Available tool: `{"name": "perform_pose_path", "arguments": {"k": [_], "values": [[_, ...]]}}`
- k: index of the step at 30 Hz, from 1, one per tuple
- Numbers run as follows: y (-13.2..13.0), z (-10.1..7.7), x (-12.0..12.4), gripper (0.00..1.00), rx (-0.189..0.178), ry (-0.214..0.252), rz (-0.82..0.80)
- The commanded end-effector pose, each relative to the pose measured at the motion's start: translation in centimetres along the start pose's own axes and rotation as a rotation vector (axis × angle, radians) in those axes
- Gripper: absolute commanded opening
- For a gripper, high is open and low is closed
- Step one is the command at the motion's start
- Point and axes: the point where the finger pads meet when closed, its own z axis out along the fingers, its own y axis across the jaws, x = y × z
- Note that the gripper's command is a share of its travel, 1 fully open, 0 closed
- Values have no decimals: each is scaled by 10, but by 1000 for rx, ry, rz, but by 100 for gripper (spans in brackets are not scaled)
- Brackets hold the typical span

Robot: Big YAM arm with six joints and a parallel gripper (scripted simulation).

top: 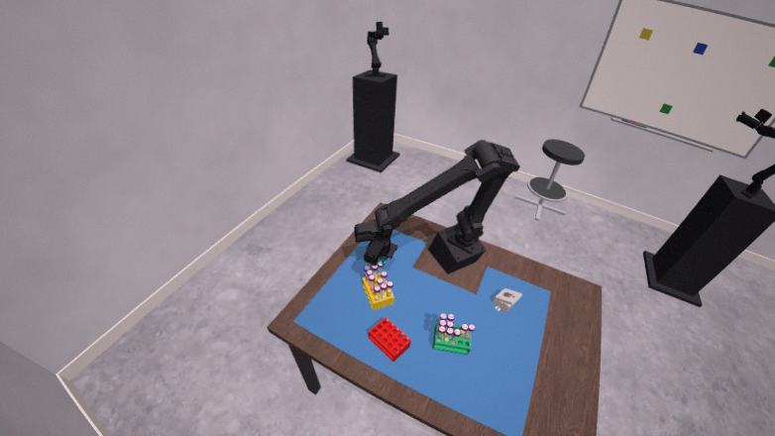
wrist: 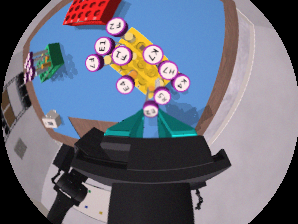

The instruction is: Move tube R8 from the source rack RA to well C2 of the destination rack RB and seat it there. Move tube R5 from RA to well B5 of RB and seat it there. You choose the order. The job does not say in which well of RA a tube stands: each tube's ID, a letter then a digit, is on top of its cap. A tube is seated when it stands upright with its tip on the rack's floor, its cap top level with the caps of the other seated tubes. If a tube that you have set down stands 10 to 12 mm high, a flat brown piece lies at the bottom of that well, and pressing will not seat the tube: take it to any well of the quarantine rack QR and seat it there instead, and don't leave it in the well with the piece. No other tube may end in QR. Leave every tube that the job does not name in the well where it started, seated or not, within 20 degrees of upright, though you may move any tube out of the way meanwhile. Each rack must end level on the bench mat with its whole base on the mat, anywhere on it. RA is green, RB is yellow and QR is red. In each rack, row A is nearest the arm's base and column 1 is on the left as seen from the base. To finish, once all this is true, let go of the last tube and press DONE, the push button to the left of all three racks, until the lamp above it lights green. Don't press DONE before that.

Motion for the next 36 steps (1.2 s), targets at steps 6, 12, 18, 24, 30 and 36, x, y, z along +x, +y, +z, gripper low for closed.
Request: {"name": "perform_pose_path", "arguments": {"k": [6, 12, 18, 24, 30, 36], "values": [[-6, 6, -5, 0, 12, -7, 9], [-8, 5, -6, 0, 16, -11, 11], [-6, 7, -5, 0, 12, -7, 10], [-7, 7, -6, 0, 14, -9, 9], [-7, 7, -6, 0, 14, -9, 9], [-7, 7, -6, 0, 14, -9, 9]]}}
